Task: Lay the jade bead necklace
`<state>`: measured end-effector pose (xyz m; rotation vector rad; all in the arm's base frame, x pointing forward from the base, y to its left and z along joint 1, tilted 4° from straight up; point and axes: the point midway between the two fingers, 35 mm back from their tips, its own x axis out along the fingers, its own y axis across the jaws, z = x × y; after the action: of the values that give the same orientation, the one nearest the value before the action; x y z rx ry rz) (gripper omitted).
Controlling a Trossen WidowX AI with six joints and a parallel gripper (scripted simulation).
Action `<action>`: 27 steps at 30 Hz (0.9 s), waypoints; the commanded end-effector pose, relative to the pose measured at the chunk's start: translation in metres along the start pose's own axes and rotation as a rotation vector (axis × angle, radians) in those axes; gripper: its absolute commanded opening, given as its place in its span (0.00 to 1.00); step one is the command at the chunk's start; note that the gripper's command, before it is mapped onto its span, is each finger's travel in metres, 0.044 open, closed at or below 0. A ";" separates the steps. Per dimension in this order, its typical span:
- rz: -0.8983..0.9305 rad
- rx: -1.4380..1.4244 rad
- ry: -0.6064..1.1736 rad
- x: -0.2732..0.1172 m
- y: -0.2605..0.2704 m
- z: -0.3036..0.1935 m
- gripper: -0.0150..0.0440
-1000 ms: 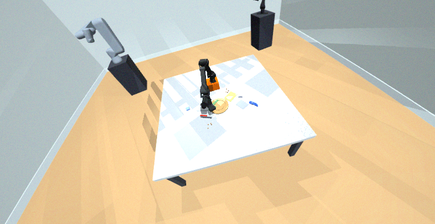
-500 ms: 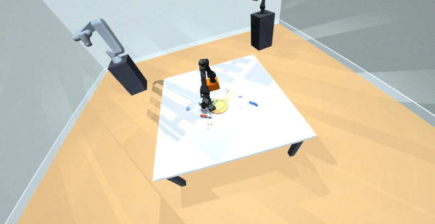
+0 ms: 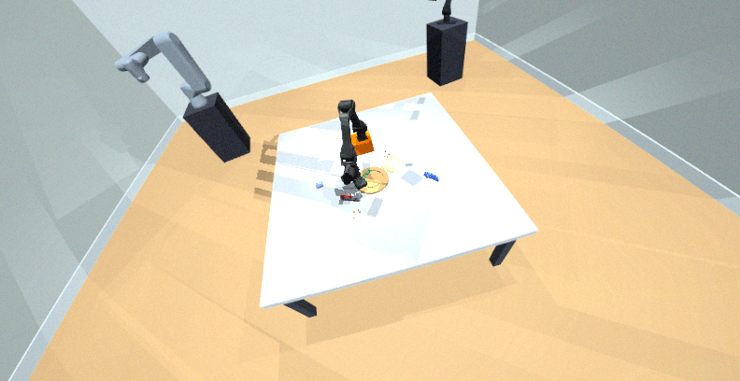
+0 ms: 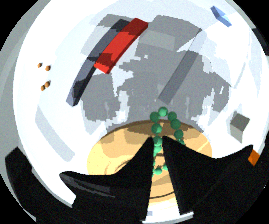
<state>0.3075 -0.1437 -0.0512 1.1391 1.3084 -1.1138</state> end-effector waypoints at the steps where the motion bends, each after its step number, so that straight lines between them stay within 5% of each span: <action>1: 0.003 0.002 -0.005 -0.011 0.001 0.001 0.25; 27: 0.002 0.004 0.000 -0.022 0.026 -0.055 0.25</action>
<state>0.3265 -0.0964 -0.0267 1.1366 1.3000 -1.1137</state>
